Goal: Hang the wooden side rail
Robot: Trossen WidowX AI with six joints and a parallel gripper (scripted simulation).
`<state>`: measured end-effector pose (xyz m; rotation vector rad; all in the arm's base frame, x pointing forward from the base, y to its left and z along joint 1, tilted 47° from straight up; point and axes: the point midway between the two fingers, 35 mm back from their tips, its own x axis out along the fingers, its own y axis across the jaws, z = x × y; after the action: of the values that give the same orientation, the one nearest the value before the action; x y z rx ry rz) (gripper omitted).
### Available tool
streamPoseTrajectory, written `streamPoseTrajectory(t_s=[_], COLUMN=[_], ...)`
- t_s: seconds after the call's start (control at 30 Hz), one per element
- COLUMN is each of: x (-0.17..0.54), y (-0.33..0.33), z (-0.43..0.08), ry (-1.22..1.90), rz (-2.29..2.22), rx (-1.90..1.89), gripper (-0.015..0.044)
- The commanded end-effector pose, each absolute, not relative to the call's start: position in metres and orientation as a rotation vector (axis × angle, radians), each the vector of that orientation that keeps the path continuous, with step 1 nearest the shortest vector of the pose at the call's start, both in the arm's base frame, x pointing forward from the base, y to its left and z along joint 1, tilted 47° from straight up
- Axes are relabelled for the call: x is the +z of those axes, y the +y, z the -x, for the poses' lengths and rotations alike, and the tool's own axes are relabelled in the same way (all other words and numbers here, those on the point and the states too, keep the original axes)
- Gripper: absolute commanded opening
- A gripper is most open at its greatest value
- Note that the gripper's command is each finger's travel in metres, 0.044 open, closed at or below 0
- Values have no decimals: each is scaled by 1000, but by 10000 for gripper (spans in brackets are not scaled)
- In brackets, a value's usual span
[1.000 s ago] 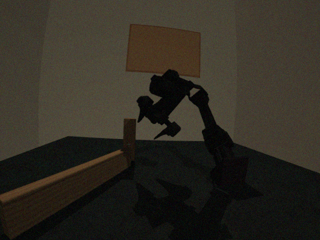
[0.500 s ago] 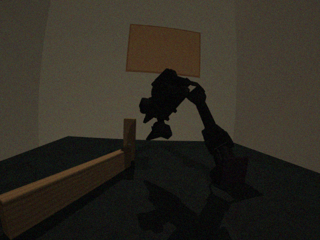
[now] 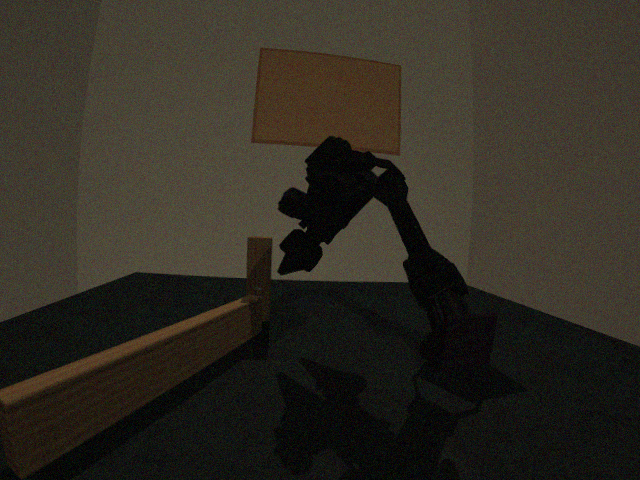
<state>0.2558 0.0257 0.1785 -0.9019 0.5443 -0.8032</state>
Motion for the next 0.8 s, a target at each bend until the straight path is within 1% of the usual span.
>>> streamPoseTrajectory(t_s=[0.0, 0.57, 0.77], x=[180, 180, 176], y=[28, 28, 36], z=[-258, -258, -277], ry=[527, 535, 800], rz=[887, 893, 1056], rx=[-804, -804, -769], gripper=[440, 440, 440])
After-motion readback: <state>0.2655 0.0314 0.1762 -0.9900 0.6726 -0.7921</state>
